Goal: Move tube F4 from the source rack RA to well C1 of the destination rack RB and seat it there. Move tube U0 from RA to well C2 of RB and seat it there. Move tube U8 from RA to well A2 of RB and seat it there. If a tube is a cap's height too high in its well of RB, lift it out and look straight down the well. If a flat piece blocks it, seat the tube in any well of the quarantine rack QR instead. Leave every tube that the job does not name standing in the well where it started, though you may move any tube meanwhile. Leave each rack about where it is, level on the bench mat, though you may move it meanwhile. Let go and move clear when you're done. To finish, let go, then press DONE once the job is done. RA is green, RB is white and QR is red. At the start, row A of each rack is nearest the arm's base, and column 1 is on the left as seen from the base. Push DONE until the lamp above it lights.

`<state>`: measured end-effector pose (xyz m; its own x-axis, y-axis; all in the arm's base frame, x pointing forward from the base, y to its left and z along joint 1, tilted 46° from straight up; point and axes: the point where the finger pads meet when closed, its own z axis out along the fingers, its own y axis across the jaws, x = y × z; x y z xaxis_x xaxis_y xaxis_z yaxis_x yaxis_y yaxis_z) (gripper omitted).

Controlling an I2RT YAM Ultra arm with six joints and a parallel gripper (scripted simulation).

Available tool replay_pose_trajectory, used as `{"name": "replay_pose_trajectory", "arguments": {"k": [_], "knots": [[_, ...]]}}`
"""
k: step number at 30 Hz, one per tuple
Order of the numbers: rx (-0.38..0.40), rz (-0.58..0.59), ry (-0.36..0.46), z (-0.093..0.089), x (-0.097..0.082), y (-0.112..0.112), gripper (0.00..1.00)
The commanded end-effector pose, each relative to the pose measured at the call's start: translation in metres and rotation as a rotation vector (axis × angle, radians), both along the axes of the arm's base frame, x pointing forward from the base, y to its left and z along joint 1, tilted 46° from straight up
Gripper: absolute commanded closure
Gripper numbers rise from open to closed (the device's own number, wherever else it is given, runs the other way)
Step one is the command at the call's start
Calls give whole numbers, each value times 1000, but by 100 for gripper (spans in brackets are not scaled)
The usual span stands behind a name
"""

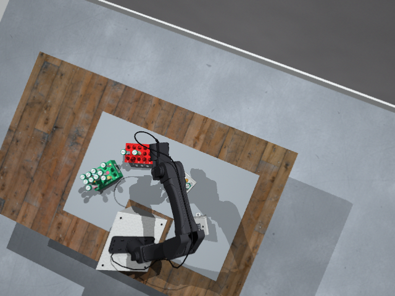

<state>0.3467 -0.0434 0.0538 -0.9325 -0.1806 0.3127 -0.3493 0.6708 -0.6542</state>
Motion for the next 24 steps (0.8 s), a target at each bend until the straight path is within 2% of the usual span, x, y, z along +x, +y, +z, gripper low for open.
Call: {"name": "replay_pose_trajectory", "arguments": {"k": [1, 24], "knots": [[11, 32, -50, 15, 10, 14, 100], [19, 25, -49, 19, 6, 21, 100]]}}
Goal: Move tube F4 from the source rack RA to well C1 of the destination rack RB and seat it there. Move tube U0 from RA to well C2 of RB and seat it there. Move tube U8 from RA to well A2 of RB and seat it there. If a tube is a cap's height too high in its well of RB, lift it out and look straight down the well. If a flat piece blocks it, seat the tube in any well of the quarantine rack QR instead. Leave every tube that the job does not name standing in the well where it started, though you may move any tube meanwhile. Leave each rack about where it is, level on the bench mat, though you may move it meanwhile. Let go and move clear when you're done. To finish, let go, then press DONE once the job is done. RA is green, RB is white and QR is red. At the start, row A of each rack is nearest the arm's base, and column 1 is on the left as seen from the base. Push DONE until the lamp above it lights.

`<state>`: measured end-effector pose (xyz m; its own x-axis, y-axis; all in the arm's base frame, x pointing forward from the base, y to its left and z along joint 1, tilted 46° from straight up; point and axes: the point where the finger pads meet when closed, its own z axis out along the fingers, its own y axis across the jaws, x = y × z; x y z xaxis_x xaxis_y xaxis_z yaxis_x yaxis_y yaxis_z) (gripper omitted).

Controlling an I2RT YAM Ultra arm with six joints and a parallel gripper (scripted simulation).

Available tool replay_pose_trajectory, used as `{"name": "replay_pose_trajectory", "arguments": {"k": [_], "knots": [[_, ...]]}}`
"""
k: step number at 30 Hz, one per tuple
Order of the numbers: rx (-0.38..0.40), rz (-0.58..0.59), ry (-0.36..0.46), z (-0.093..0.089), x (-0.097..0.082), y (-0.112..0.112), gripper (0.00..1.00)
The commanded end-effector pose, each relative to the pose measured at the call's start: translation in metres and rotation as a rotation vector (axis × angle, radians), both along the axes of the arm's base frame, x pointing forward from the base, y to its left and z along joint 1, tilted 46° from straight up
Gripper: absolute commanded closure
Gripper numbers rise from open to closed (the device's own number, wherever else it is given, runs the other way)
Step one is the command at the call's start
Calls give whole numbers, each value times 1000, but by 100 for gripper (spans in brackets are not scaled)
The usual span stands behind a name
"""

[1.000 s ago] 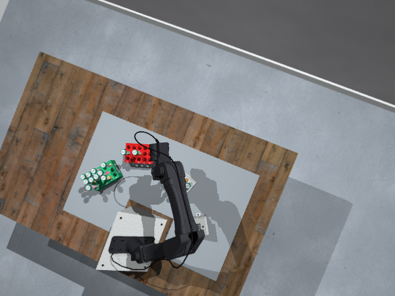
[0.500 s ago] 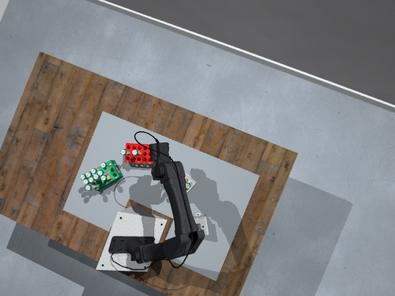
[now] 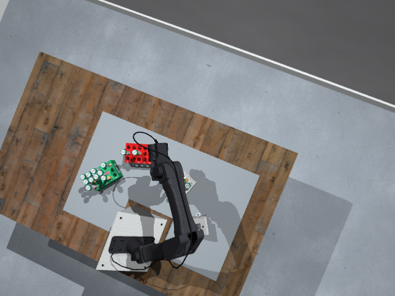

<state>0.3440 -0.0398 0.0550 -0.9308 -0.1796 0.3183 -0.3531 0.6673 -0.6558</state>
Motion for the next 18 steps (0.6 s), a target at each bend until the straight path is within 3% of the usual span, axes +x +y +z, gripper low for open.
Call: {"name": "replay_pose_trajectory", "arguments": {"k": [1, 18], "knots": [[24, 24, -54, 18, 9, 18, 100], [24, 24, -54, 23, 8, 22, 100]]}}
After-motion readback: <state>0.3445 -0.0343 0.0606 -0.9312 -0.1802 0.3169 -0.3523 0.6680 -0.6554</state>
